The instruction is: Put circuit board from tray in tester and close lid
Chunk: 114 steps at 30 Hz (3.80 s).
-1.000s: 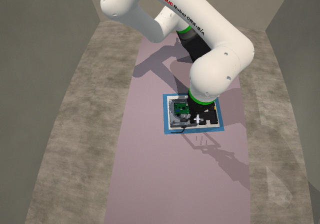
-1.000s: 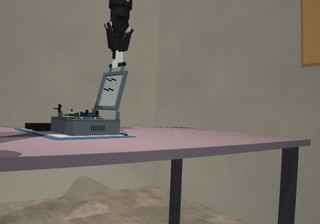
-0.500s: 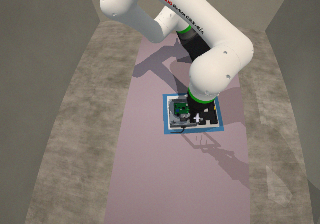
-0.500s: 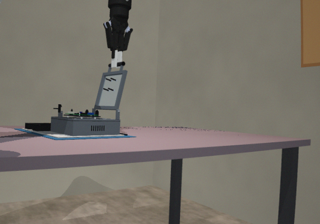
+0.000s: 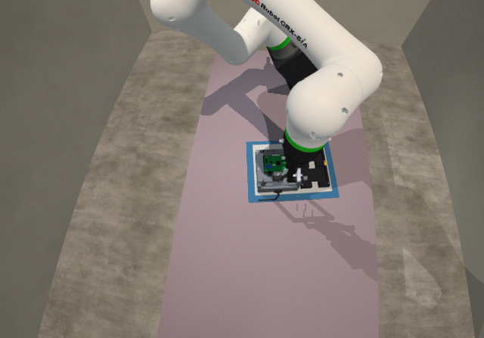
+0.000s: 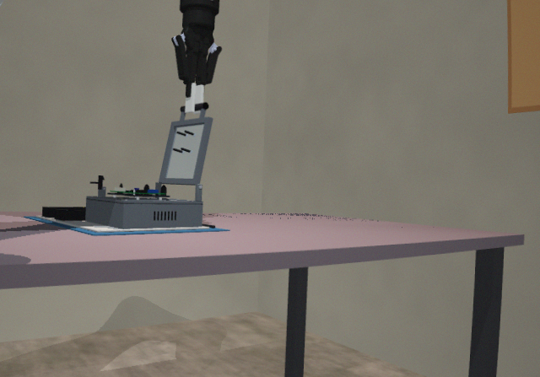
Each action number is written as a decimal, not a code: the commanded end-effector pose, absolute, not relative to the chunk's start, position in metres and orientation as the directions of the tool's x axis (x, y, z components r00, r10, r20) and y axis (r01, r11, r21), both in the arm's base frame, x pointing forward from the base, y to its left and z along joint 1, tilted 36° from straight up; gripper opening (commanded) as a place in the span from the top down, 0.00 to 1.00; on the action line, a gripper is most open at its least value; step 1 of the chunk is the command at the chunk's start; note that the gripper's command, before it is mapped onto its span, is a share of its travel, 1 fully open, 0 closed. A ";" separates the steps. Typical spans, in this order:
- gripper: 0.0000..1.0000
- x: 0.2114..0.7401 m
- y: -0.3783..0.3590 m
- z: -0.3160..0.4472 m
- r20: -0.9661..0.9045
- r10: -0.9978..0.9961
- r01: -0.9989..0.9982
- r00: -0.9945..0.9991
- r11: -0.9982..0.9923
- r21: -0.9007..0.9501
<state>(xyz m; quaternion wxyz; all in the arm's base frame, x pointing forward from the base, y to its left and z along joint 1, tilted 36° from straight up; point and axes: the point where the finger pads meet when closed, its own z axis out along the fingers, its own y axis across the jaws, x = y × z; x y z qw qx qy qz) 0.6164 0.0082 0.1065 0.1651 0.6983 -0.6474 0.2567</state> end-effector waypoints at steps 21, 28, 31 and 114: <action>1.00 0.600 0.008 0.107 0.572 -0.819 -0.989 0.030 -0.107 -0.101; 1.00 0.592 0.007 0.106 0.572 -0.819 -0.989 0.030 -0.107 -0.101; 1.00 0.588 0.007 0.106 0.572 -0.819 -0.989 0.030 -0.107 -0.101; 1.00 0.477 -0.027 0.064 0.572 -0.819 -0.989 0.030 -0.107 -0.101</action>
